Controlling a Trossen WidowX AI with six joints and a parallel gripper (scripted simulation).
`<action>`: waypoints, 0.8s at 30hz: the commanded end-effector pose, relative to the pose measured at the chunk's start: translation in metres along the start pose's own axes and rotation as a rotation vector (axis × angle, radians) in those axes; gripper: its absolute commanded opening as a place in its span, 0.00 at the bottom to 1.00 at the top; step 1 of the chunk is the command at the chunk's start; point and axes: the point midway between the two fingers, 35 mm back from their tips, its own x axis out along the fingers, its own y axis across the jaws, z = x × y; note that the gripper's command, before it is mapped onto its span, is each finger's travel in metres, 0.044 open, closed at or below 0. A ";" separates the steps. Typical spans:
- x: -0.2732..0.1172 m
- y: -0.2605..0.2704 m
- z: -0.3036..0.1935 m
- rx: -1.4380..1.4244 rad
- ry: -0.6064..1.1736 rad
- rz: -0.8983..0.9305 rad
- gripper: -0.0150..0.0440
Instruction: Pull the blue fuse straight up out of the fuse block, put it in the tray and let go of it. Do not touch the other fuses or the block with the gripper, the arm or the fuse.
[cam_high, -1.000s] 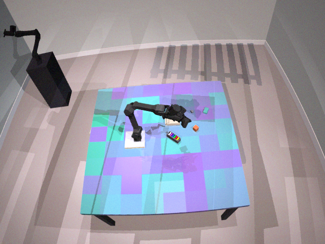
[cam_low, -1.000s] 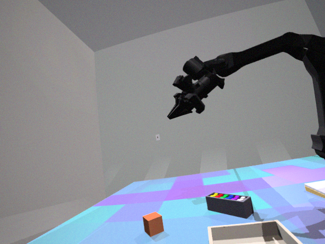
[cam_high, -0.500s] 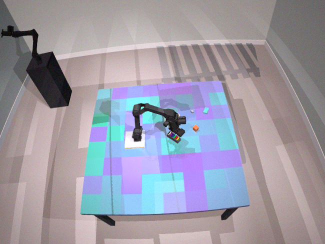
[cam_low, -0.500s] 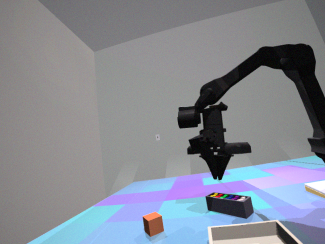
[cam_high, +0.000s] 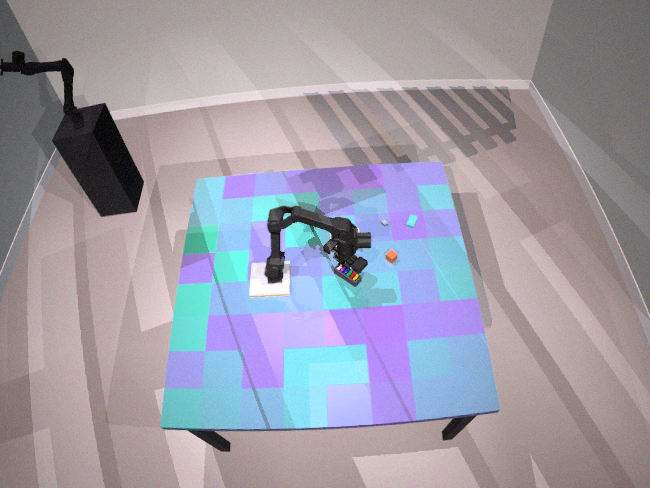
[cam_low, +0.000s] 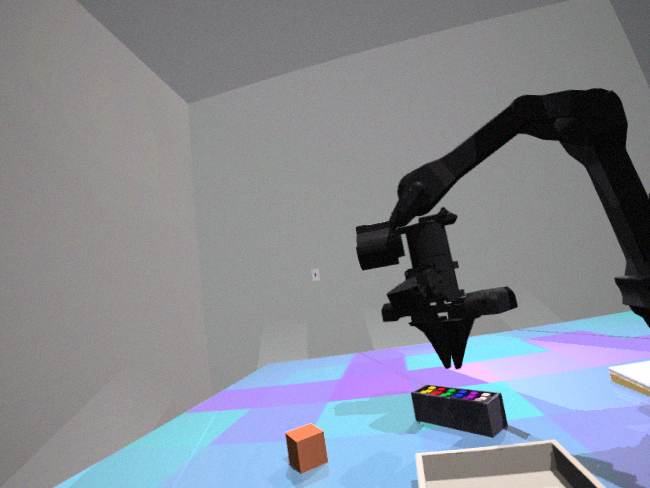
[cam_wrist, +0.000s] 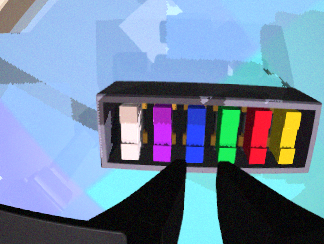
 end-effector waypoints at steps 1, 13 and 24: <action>0.004 0.000 0.000 -0.007 0.005 0.000 0.36; 0.016 0.000 0.000 -0.007 0.005 0.000 0.36; 0.027 0.001 0.001 -0.007 0.005 0.000 0.36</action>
